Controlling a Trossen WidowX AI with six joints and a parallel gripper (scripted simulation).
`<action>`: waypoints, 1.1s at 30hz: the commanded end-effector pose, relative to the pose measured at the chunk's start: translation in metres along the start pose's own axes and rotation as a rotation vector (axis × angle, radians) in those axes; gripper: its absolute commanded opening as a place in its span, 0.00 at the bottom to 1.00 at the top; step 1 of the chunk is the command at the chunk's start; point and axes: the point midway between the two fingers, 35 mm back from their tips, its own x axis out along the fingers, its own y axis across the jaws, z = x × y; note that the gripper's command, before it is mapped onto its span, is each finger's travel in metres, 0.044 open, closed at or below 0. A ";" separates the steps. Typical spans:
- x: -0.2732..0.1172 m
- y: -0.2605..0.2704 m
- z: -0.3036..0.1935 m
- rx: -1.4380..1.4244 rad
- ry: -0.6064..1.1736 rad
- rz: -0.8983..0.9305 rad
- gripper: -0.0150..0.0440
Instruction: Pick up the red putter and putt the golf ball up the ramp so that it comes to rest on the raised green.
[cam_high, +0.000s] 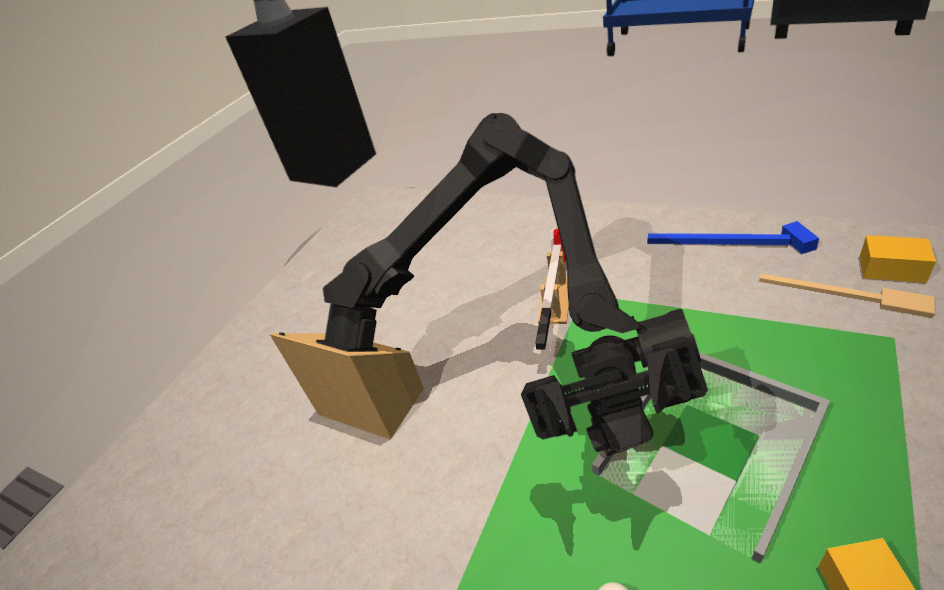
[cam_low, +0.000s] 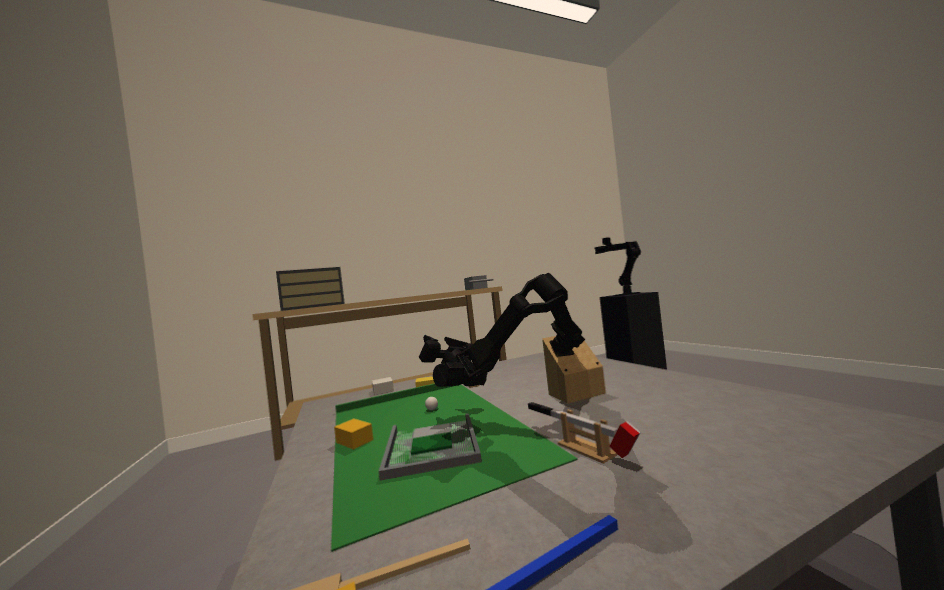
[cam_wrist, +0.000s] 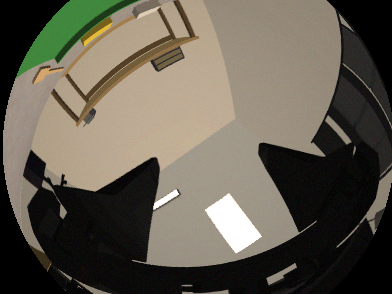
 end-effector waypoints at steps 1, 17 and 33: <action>0.000 0.000 0.001 -0.003 -0.014 0.001 0.98; -0.125 0.057 0.036 -0.214 -1.300 0.203 1.00; -0.287 0.084 -0.080 -0.087 -2.342 0.418 1.00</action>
